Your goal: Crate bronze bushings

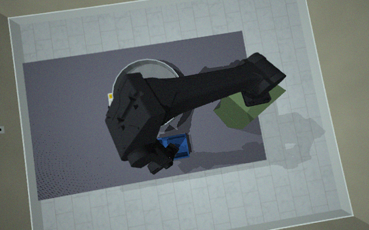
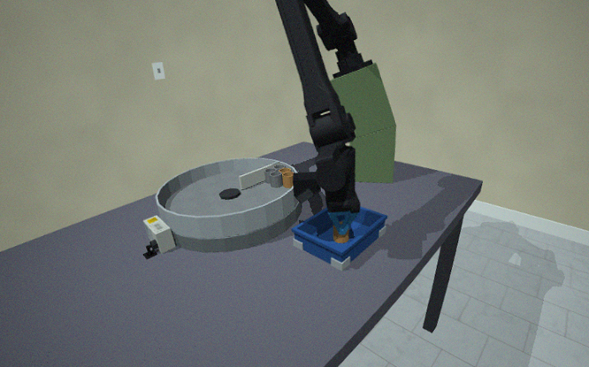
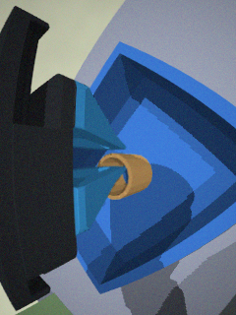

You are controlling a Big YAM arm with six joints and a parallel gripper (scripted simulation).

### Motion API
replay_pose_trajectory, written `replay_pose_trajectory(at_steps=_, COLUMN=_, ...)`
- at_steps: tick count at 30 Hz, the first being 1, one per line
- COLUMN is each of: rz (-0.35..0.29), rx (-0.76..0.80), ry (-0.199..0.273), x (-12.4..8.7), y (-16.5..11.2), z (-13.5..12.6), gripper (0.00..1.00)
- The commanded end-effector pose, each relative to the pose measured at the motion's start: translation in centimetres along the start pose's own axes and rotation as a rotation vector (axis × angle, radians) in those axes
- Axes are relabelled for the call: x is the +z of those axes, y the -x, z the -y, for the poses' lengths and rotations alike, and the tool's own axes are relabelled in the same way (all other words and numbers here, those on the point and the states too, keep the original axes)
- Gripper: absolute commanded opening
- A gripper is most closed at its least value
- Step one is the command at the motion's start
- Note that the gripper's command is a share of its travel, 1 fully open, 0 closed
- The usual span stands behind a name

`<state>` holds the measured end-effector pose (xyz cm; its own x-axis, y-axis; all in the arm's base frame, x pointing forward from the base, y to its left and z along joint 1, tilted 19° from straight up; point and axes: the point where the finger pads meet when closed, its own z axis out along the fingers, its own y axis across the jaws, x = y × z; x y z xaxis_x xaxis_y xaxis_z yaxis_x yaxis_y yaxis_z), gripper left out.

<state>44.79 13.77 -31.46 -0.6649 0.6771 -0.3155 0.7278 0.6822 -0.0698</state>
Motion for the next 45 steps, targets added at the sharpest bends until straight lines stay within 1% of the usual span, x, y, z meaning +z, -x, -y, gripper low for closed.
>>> replay_pose_trajectory(at_steps=1, rz=0.007, rx=0.006, ry=0.02, x=0.2, y=0.7, z=-1.0, gripper=0.15)
replay_pose_trajectory(at_steps=20, rz=0.007, rx=0.006, ry=0.021, x=0.1, y=0.7, z=-1.1, gripper=0.15)
replay_pose_trajectory(at_steps=23, rz=0.011, rx=0.008, ry=0.032, x=-1.3, y=1.0, z=-1.6, gripper=0.15)
replay_pose_trajectory(at_steps=25, rz=0.005, rx=0.0, ry=0.018, x=-1.6, y=0.2, z=-0.9, gripper=0.15)
replay_pose_trajectory(at_steps=26, rz=0.006, rx=-0.001, ry=0.02, x=-2.0, y=0.0, z=-1.1, gripper=0.15)
replay_pose_trajectory(at_steps=30, rz=0.006, rx=-0.001, ry=0.02, x=-3.2, y=0.0, z=-1.0, gripper=0.15)
replay_pose_trajectory(at_steps=35, rz=0.006, rx=-0.001, ry=0.02, x=-5.4, y=-0.1, z=-1.0, gripper=0.15)
replay_pose_trajectory(at_steps=37, rz=0.006, rx=-0.001, ry=0.02, x=-5.4, y=-0.1, z=-1.0, gripper=0.15)
replay_pose_trajectory(at_steps=45, rz=0.006, rx=-0.001, ry=0.02, x=-9.1, y=-0.1, z=-0.9, gripper=0.15)
